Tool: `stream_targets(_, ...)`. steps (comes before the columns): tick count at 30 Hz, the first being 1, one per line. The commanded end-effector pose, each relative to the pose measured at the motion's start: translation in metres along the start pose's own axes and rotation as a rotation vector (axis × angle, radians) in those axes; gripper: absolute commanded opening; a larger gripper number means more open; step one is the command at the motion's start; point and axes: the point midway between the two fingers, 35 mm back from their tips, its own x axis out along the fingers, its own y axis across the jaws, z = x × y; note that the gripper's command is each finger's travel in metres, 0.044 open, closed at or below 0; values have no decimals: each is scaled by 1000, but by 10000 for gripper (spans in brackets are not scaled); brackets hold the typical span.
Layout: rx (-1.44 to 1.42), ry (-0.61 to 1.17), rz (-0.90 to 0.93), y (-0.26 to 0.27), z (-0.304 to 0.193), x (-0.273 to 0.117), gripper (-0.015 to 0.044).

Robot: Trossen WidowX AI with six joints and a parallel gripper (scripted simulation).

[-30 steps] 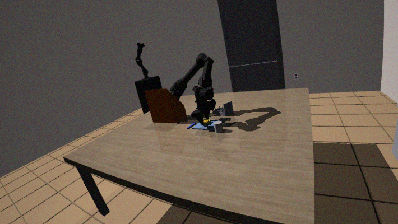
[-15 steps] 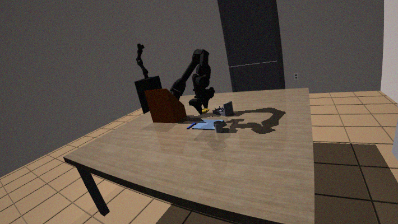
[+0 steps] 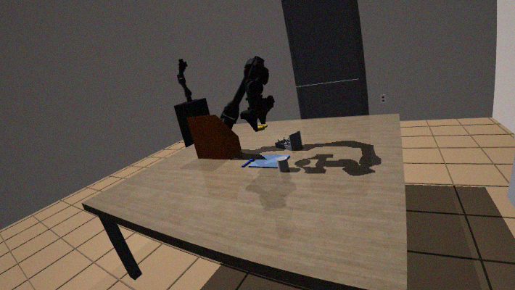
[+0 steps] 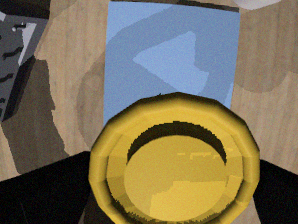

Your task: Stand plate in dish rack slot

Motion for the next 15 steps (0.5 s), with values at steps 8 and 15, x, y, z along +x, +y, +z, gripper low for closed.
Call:
stream_targets(8,75,-4,-5,11,1,-26,0)
stream_targets(15,317,-5,-8,41,4,-29,0)
